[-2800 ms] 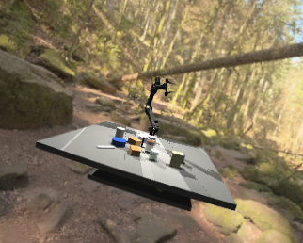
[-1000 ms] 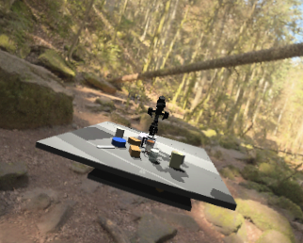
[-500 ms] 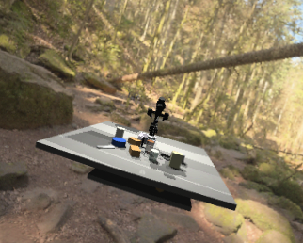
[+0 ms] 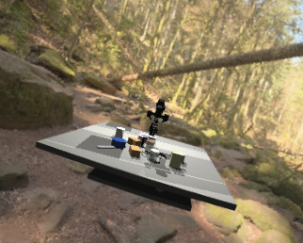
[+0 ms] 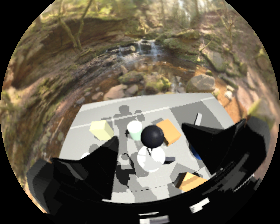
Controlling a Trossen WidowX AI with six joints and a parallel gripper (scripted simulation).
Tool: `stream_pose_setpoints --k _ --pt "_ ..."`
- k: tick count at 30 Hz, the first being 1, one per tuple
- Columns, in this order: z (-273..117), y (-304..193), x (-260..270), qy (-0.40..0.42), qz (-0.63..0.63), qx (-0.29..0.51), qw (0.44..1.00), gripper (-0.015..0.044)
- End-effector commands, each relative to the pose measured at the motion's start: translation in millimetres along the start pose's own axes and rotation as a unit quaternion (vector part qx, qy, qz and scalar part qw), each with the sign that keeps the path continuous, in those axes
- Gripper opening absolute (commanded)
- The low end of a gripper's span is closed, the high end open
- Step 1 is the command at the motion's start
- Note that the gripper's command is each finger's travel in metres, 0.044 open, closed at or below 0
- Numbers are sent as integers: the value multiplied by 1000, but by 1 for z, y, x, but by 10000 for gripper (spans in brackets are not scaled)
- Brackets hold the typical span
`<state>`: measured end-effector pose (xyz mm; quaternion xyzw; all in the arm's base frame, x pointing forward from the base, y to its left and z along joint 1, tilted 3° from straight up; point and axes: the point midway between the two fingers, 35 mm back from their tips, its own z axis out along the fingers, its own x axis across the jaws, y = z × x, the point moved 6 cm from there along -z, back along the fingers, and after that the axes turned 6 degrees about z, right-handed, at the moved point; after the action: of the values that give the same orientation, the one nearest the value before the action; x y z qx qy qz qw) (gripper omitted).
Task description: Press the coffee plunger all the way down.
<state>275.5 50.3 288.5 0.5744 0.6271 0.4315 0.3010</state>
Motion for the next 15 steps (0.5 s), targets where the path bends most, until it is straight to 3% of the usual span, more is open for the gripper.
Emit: stream_pose_setpoints --k 1,11,15 --pt "3 0 0 -2 0 -1 1000 387" --pt "3 0 0 -2 0 -1 1000 130" --pt "3 0 0 -2 0 -1 1000 130"
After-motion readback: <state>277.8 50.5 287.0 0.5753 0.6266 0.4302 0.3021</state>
